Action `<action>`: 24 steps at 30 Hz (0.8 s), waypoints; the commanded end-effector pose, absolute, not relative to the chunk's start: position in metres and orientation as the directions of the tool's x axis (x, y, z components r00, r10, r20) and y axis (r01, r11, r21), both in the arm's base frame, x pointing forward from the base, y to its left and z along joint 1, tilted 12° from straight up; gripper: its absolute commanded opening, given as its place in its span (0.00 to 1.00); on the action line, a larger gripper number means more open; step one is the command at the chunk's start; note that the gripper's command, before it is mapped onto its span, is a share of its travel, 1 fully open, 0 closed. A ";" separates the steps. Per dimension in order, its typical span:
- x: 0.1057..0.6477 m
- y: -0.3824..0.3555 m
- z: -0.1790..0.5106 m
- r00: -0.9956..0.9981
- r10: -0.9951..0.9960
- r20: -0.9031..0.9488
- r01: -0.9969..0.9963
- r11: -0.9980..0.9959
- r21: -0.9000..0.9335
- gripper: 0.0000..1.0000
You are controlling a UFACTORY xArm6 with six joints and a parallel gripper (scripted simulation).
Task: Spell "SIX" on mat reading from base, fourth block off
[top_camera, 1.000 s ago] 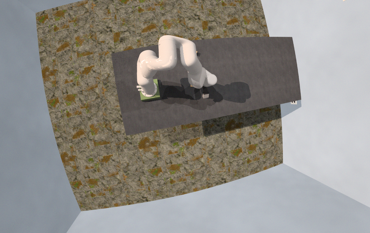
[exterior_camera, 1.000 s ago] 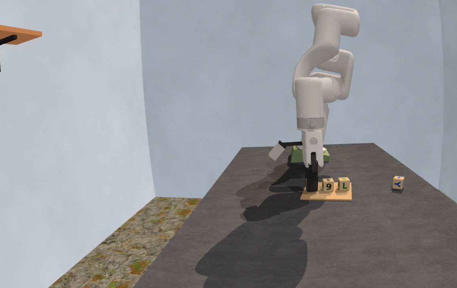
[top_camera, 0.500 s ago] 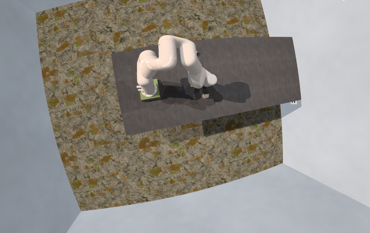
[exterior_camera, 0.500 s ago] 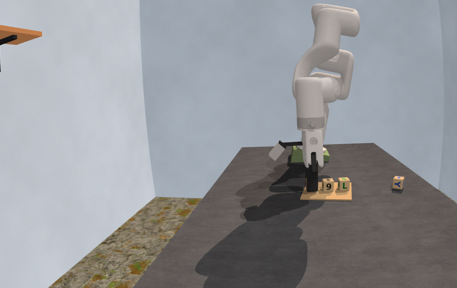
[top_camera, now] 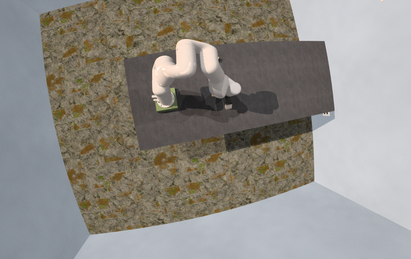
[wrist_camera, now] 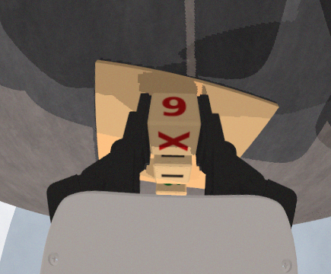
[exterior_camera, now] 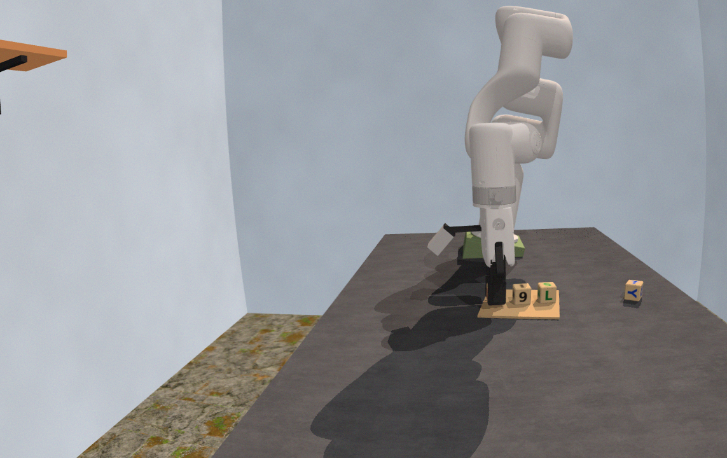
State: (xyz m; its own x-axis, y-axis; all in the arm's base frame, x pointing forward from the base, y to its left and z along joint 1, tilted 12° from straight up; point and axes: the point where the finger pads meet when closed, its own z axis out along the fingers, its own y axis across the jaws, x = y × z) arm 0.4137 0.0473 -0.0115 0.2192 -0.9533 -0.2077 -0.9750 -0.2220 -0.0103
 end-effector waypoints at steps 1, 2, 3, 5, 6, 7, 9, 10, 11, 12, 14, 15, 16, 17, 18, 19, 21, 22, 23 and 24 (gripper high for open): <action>0.415 0.047 -0.010 0.220 -0.953 -0.207 -0.975 -0.222 -0.014 0.27; 0.415 0.047 -0.011 0.220 -0.953 -0.207 -0.975 -0.222 -0.014 0.27; 0.415 0.047 -0.011 0.220 -0.953 -0.207 -0.975 -0.222 -0.014 0.27; 0.415 0.047 -0.011 0.220 -0.953 -0.207 -0.975 -0.222 -0.014 0.27; 0.415 0.047 -0.011 0.220 -0.953 -0.207 -0.975 -0.222 -0.014 0.27; 0.415 0.047 -0.011 0.220 -0.953 -0.207 -0.975 -0.222 -0.014 0.27; 0.415 0.048 -0.012 0.220 -0.953 -0.207 -0.975 -0.222 -0.014 0.27; 0.415 0.048 -0.012 0.220 -0.953 -0.207 -0.975 -0.222 -0.014 0.27; 0.415 0.048 -0.012 0.220 -0.953 -0.207 -0.975 -0.222 -0.014 0.27; 0.415 0.048 -0.013 0.220 -0.953 -0.207 -0.975 -0.222 -0.014 0.27; 0.415 0.048 -0.013 0.220 -0.953 -0.207 -0.975 -0.222 -0.014 0.27; 0.415 0.048 -0.014 0.220 -0.953 -0.207 -0.975 -0.222 -0.014 0.27; 0.415 0.048 -0.014 0.220 -0.953 -0.207 -0.975 -0.222 -0.014 0.27; 0.415 0.048 -0.014 0.220 -0.953 -0.207 -0.975 -0.222 -0.014 0.27; 0.415 0.048 -0.014 0.220 -0.953 -0.207 -0.975 -0.222 -0.014 0.27; 0.415 0.048 -0.014 0.220 -0.953 -0.207 -0.975 -0.222 -0.014 0.27; 0.415 0.048 -0.015 0.220 -0.953 -0.207 -0.975 -0.222 -0.014 0.27; 0.415 0.048 -0.015 0.220 -0.953 -0.207 -0.975 -0.222 -0.014 0.27; 0.415 0.048 -0.015 0.220 -0.953 -0.207 -0.975 -0.222 -0.014 0.27; 0.415 0.048 -0.015 0.220 -0.953 -0.207 -0.975 -0.222 -0.014 0.27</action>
